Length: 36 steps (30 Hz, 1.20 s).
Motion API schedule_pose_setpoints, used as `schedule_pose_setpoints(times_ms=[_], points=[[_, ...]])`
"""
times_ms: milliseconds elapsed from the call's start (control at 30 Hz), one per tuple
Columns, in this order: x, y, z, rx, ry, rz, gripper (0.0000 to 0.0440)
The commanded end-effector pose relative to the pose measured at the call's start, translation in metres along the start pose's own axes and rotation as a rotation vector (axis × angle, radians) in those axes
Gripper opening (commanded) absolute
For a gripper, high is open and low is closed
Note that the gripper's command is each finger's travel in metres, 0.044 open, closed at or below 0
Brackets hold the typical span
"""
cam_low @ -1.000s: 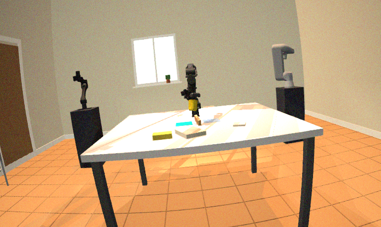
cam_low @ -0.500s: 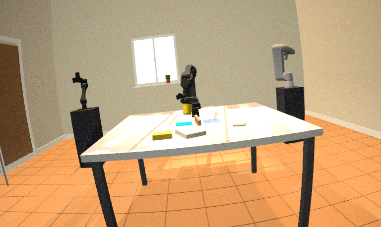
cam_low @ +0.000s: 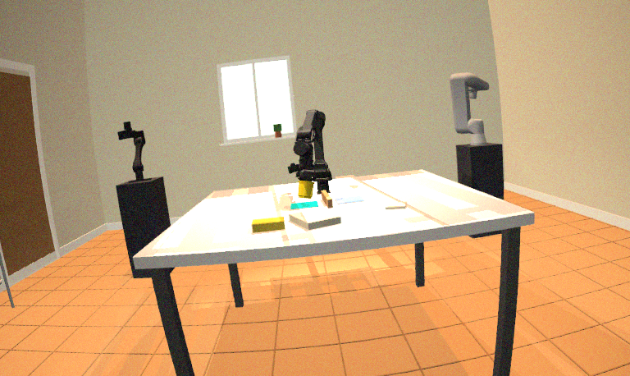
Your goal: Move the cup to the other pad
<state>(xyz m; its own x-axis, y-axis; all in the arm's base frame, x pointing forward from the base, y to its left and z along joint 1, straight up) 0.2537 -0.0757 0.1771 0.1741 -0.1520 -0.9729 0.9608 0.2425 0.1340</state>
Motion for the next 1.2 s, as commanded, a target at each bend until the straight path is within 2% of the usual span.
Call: schedule_pose_setpoints(times_ms=[0, 167, 300, 767, 1167], points=[[0.006, -0.007, 0.000, 0.012, -0.006, -0.009, 0.0050], [0.014, -0.014, 0.000, 0.026, -0.014, -0.008, 0.0082], [0.013, -0.015, 0.004, 0.047, -0.026, 0.027, 0.0167], [-0.006, -0.025, 0.007, 0.076, -0.033, 0.119, 0.0220], [-0.040, -0.036, 0.013, 0.110, -0.056, 0.191, 0.0281]])
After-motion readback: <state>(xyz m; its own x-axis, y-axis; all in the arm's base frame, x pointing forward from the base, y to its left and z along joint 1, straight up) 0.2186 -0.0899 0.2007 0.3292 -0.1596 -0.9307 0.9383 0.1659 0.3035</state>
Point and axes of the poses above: the point midway between the two fingers, 35 mm back from their tips, its own x axis out along the fingers, its own y axis across the jaws, z = x × y, the point moved 9 cm from there along -x, back along the fingers, and after that the axes turned 6 degrees about -x, right-handed, at the moved point
